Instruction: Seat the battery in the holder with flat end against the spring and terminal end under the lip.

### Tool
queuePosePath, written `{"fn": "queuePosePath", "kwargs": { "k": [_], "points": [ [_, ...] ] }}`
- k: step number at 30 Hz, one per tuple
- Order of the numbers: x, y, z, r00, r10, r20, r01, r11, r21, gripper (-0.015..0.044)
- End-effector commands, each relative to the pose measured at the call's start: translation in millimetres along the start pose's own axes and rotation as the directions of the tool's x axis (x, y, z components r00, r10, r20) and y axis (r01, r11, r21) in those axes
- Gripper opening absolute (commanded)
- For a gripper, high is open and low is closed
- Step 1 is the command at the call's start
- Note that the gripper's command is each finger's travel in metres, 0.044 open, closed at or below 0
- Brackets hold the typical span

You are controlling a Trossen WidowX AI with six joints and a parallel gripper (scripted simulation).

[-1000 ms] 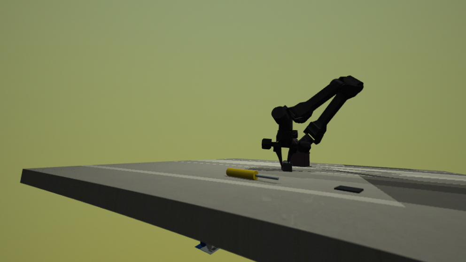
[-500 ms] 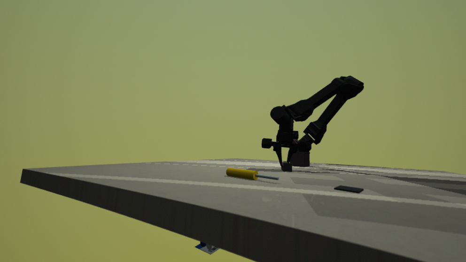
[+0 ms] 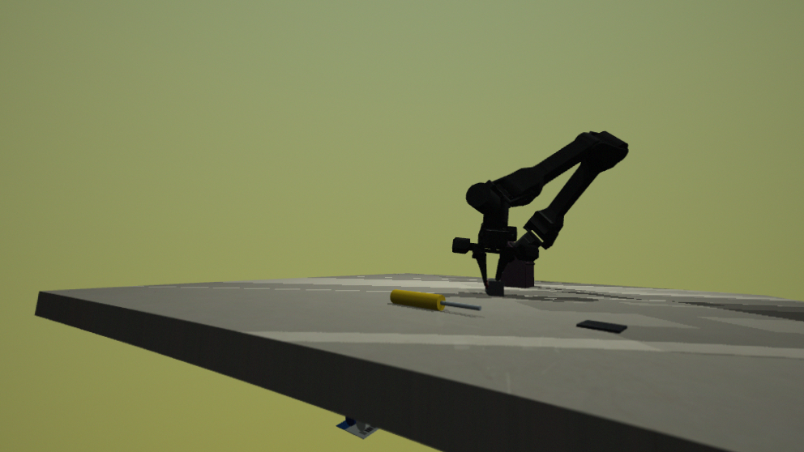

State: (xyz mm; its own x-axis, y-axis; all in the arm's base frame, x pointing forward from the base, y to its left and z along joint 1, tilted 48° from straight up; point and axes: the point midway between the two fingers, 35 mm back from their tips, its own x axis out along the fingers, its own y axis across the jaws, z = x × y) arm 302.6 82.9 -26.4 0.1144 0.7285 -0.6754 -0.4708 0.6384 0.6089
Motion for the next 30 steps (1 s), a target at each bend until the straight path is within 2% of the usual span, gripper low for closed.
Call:
{"fn": "queuePosePath", "kwargs": {
  "k": [1, 17, 30],
  "points": [
    [5.2, 2.9, -7.4, 0.998, 0.007, -0.055, -0.007, 1.0, 0.007, 0.0061],
    [4.8, 8.7, -5.5, 0.985, -0.013, -0.171, 0.013, 1.0, -0.006, 0.0061],
    [5.2, 9.2, -2.9, 0.985, -0.027, -0.172, 0.026, 1.0, -0.009, 0.0061]
  ]
}}
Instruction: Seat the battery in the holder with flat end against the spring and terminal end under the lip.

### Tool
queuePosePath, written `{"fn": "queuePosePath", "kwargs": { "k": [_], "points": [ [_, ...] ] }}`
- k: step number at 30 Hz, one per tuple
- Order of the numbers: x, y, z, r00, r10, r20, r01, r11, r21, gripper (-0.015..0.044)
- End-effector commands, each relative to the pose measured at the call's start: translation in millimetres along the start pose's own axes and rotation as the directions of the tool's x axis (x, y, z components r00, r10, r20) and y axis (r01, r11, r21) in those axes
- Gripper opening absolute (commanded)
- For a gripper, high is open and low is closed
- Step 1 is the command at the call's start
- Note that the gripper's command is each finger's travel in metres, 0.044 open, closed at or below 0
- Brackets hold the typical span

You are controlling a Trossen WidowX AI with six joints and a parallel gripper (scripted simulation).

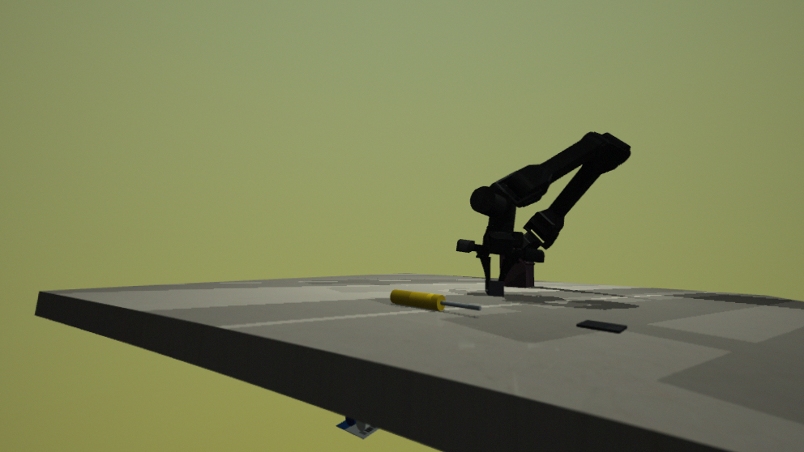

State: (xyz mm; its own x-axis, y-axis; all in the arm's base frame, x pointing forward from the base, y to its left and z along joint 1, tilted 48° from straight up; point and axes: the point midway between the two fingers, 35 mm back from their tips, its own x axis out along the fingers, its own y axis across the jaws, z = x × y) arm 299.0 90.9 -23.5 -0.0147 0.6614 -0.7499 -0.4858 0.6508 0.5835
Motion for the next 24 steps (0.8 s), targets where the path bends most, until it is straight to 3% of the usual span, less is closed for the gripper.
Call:
{"fn": "queuePosePath", "kwargs": {
  "k": [1, 24],
  "points": [
    [2, 1, -3, 1.0, 0.001, -0.011, -0.001, 1.0, 0.012, 0.0061],
    [2, 1, 11, 1.0, -0.005, 0.0, 0.005, 1.0, 0.01, 0.0061]
  ]
}}
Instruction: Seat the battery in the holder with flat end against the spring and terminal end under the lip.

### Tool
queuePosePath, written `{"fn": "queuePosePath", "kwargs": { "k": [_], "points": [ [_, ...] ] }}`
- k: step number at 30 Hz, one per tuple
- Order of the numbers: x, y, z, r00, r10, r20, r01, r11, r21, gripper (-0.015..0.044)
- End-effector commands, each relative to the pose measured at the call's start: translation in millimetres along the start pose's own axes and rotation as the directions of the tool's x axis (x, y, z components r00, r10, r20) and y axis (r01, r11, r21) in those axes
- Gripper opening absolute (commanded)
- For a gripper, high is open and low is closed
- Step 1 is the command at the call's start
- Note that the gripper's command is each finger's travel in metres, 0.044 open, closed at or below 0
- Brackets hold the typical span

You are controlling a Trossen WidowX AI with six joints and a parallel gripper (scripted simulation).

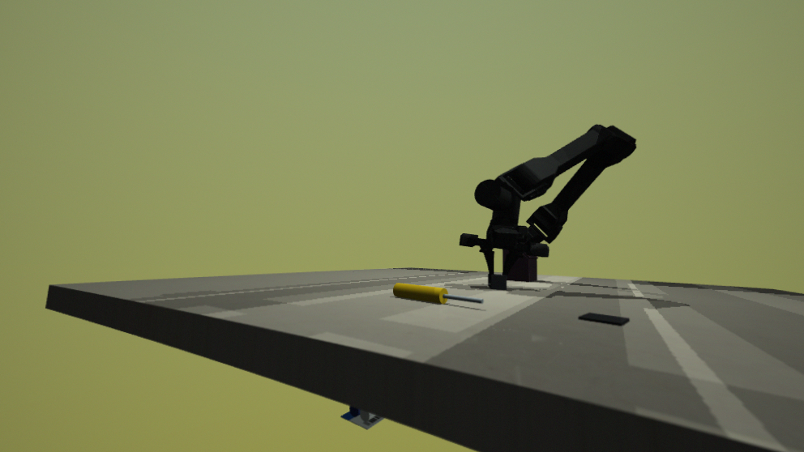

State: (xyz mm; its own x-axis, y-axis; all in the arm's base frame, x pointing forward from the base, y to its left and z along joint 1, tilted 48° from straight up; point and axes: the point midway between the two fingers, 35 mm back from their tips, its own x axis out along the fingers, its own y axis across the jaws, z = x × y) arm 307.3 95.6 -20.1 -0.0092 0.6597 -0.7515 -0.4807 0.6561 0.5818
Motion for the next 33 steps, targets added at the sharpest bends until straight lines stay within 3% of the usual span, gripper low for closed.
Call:
{"fn": "queuePosePath", "kwargs": {
  "k": [1, 3, 7, 24, 26, 33],
  "points": [
    [1, 0, 1, 1.0, 0.0, -0.004, 0.0, 1.0, 0.004, 0.0061],
    [1, 0, 1, 1.0, 0.0, -0.005, 0.0, 1.0, 0.004, 0.0061],
    [1, 0, 1, 1.0, 0.0, -0.005, 0.0, 1.0, 0.004, 0.0163],
    [-15, -1, 1, 1.0, 0.0, -0.003, 0.0, 1.0, -0.001, 0.0163],
    [-18, -3, -1, 1.0, 0.004, -0.008, -0.004, 1.0, 0.009, 0.0215],
    [-82, -11, -2, 1.0, -0.002, -0.004, 0.002, 1.0, -0.001, 0.0399]
  ]
}}
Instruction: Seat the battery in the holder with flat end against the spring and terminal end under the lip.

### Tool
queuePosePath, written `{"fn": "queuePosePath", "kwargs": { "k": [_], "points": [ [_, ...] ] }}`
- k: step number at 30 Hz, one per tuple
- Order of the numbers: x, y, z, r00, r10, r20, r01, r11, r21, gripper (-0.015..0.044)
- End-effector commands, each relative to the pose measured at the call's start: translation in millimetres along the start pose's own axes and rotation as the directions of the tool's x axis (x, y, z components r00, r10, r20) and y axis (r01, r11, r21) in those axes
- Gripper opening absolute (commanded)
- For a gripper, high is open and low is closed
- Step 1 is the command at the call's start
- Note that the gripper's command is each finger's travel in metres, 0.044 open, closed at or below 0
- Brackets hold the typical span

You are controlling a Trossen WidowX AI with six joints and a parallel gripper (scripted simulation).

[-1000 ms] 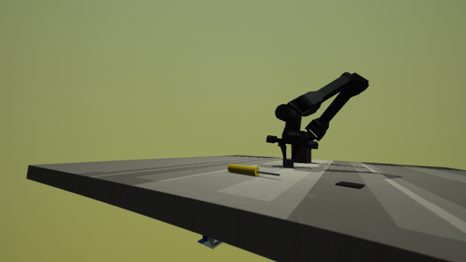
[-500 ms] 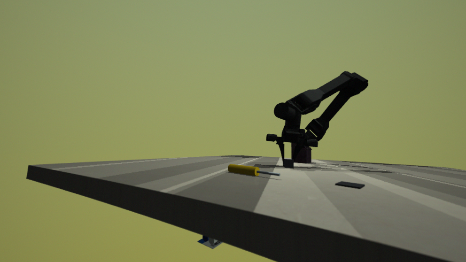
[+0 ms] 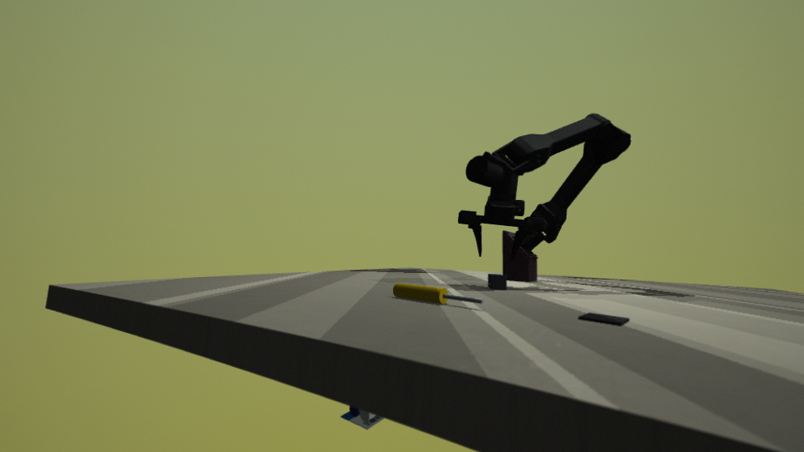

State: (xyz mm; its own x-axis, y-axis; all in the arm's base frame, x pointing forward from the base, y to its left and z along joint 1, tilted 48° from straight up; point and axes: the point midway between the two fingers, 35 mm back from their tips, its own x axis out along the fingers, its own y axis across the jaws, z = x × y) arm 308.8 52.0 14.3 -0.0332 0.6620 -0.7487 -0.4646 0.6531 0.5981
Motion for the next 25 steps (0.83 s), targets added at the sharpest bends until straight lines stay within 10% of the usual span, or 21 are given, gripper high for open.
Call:
{"fn": "queuePosePath", "kwargs": {
  "k": [1, 25],
  "points": [
    [-29.7, -1.2, 1.7, 1.0, -0.016, 0.015, 0.017, 1.0, -0.019, 0.0425],
    [-29.4, -3.6, 0.0, 1.0, -0.016, 0.015, 0.017, 1.0, -0.019, 0.044]
  ]
}}
